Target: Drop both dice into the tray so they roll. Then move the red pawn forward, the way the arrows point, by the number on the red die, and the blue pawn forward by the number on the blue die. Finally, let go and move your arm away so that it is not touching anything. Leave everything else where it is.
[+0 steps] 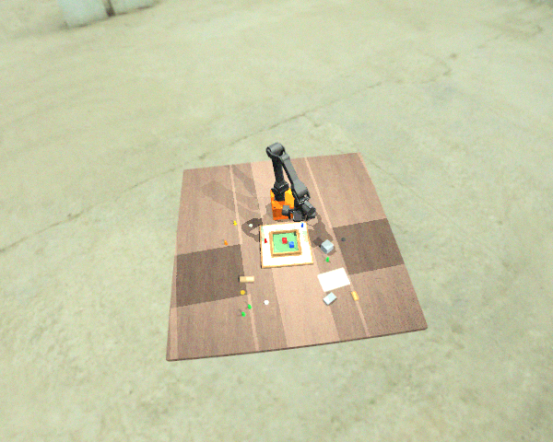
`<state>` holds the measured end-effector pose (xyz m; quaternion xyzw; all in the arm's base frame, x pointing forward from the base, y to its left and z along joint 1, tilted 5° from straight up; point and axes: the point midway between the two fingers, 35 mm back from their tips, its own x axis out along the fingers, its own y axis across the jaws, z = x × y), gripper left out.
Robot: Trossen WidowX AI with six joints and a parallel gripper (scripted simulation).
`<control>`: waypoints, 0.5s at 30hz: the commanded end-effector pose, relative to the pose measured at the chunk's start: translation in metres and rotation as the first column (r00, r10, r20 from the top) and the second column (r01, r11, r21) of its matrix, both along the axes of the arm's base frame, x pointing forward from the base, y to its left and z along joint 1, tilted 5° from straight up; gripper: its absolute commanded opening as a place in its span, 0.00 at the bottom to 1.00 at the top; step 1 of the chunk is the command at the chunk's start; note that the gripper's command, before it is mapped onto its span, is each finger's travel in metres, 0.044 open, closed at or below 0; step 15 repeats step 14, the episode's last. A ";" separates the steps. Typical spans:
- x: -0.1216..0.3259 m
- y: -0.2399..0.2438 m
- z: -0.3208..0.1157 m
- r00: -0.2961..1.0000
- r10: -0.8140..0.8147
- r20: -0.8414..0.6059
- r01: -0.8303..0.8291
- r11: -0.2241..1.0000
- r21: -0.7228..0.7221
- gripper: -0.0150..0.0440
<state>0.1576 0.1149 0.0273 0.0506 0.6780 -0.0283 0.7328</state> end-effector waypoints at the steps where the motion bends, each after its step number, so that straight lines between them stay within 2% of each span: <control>1: 0.009 -0.027 0.022 0.997 0.077 0.010 -0.077 0.997 -0.001 1.00; 8: 0.003 -0.085 0.061 0.971 0.240 0.016 -0.239 0.971 -0.021 1.00; 15: 0.006 -0.081 0.058 0.977 0.212 0.018 -0.211 0.977 -0.024 1.00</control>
